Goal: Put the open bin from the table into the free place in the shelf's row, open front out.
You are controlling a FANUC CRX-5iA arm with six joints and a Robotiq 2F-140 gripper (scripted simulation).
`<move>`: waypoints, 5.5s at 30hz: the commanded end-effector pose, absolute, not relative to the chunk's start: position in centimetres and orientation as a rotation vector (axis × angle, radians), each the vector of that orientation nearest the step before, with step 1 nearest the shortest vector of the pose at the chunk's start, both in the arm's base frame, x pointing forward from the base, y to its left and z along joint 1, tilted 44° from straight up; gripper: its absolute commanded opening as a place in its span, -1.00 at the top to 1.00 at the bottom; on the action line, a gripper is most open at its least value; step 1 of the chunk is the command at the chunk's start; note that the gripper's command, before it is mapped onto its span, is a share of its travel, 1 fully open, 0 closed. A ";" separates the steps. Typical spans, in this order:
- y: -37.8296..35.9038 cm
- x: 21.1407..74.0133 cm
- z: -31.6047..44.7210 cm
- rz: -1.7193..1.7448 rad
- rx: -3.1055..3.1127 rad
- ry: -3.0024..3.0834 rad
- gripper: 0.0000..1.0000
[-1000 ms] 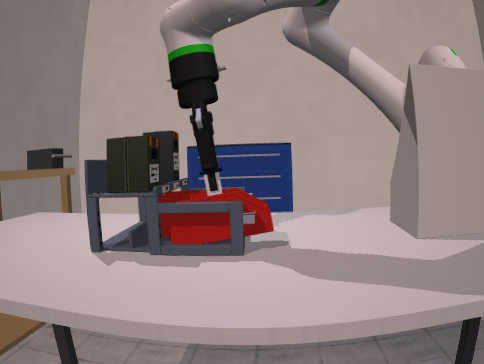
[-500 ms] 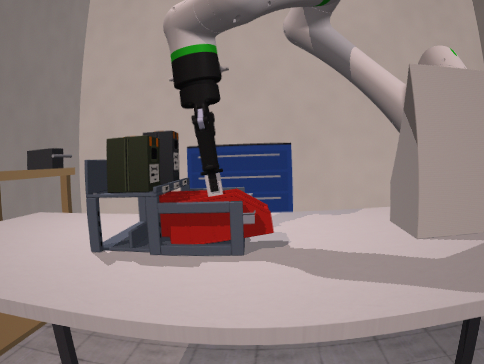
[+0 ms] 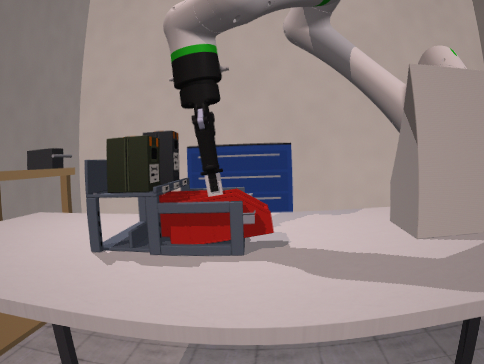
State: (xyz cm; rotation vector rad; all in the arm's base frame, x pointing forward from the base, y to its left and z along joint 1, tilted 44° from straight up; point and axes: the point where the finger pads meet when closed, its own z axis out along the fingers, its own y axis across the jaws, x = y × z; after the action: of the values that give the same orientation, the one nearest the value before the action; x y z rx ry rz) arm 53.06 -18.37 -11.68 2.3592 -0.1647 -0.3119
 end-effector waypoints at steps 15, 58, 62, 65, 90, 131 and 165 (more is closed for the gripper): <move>-18.3 53.1 -11.7 -0.311 2.359 -0.165 1.00; -18.3 53.1 -11.7 -0.311 2.359 -0.165 0.88; -18.3 53.1 -11.7 -0.311 2.359 -0.165 0.88; -18.3 53.1 -11.7 -0.311 2.359 -0.165 0.88; -18.3 53.1 -11.7 -0.311 2.359 -0.165 0.88; -16.4 53.5 -9.6 -0.311 2.359 -0.165 0.88; -12.8 54.2 -5.8 -0.311 2.359 -0.165 0.88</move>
State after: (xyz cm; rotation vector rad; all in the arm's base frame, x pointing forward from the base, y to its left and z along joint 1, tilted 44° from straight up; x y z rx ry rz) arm 54.16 -12.90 -5.99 2.3592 -0.1647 -0.3118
